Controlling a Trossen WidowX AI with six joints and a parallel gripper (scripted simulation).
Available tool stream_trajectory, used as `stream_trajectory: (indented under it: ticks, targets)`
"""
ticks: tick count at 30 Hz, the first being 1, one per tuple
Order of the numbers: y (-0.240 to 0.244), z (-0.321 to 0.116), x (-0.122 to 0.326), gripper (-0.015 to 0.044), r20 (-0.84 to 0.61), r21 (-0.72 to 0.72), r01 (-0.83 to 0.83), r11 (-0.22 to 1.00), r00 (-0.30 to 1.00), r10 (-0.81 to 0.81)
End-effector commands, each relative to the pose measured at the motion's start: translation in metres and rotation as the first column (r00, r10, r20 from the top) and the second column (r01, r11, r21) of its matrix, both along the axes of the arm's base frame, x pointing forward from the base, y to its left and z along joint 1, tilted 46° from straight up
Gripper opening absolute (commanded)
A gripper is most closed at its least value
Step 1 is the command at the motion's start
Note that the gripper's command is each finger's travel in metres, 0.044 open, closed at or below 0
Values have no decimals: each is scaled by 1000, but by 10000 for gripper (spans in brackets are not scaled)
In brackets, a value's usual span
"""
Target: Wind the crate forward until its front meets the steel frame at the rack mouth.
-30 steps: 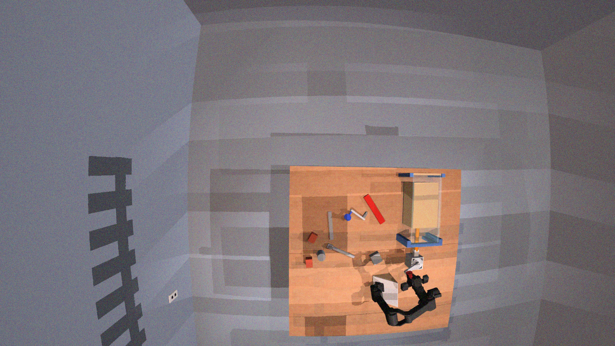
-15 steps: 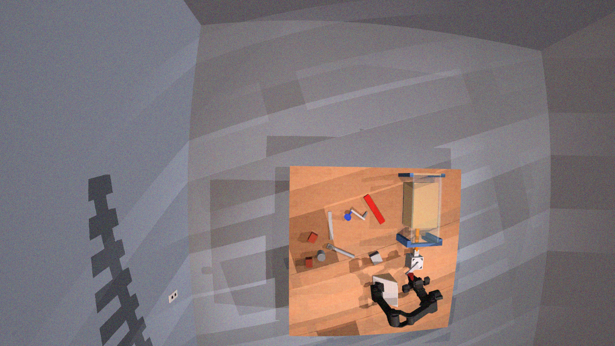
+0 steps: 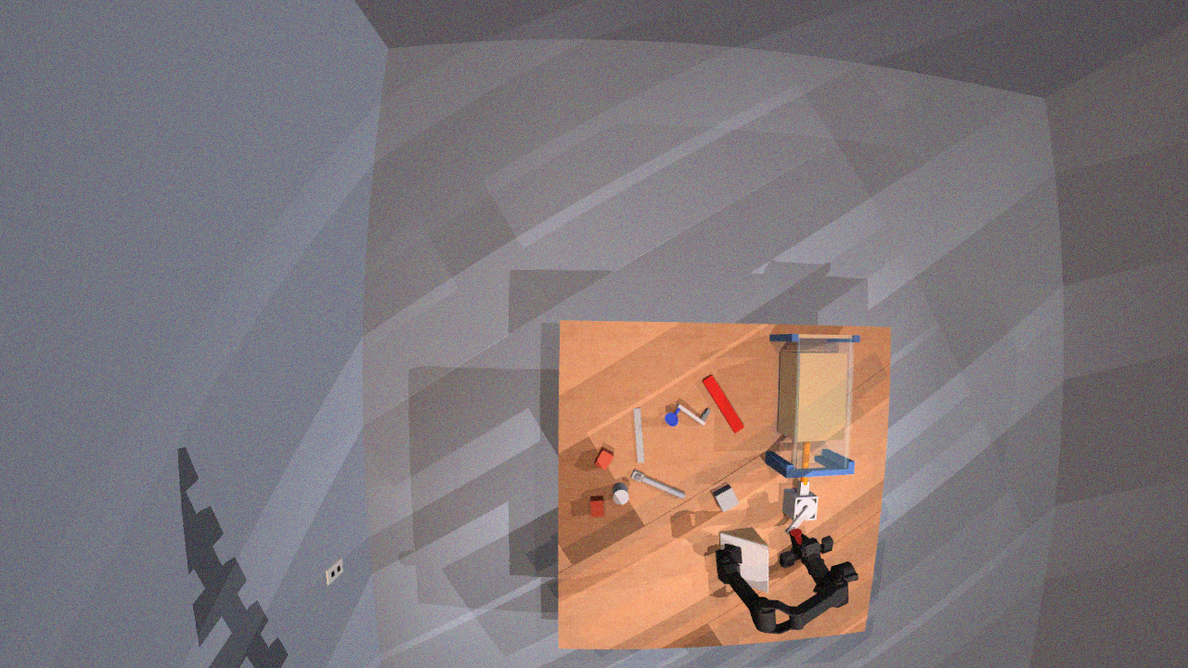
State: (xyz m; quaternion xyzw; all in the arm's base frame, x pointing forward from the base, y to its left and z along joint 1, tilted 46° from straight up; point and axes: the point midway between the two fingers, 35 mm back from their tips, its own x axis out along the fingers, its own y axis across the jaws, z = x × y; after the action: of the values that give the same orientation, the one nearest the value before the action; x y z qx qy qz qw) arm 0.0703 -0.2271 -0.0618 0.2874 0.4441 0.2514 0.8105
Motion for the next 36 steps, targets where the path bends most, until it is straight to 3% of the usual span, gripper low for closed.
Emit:
stream_trajectory:
  ticks: [1, 36]
  targets:
    - [-5, -11, -12, 0, -22, -13, -13, 1000, 1000, 13]
    - [-32, -37, -29, 0, -24, -16, -13, 1000, 1000, 13]
